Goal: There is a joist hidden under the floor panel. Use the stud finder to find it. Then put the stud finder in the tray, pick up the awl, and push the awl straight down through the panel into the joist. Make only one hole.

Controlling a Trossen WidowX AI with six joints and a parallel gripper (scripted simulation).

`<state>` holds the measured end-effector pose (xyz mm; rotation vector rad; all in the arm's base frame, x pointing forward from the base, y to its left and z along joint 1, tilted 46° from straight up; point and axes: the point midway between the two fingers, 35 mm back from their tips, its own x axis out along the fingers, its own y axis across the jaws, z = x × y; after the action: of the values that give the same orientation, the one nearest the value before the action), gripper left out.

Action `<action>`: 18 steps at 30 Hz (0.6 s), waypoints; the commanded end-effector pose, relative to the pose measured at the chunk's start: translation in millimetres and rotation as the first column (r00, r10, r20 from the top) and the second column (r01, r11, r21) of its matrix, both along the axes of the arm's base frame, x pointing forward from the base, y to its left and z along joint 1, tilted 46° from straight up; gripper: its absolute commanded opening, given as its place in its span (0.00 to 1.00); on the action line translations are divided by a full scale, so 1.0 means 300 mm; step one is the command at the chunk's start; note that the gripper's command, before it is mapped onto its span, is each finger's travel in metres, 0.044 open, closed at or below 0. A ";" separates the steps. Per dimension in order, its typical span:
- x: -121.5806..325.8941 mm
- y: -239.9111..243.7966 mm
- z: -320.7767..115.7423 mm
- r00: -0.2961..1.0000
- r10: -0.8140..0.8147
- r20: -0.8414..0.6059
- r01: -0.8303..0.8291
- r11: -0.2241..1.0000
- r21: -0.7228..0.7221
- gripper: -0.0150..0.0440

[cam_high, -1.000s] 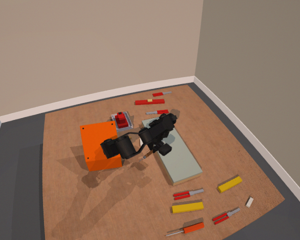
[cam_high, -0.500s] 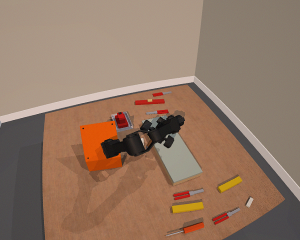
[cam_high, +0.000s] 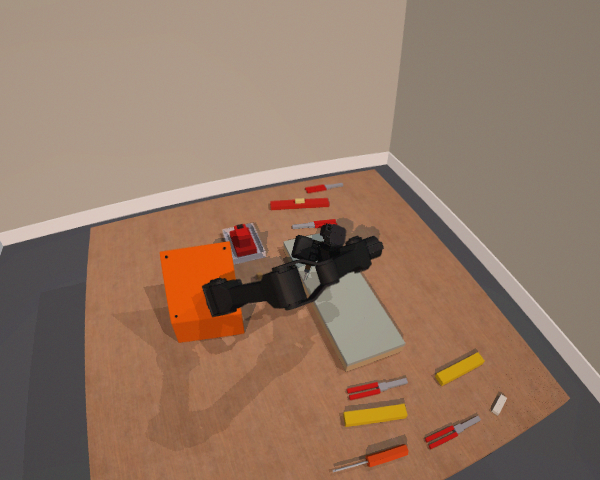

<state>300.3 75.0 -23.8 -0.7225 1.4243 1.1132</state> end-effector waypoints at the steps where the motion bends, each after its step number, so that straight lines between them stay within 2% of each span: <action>1: 0.047 0.048 -0.007 0.995 0.087 0.048 -0.093 0.986 0.135 0.25; 11: 0.156 0.146 -0.002 0.923 0.260 0.282 -0.362 0.835 0.414 0.25; 18: 0.172 0.158 0.002 0.904 0.274 0.327 -0.403 0.802 0.441 0.25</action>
<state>348.1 119.2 -24.5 -0.7192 0.7833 1.5285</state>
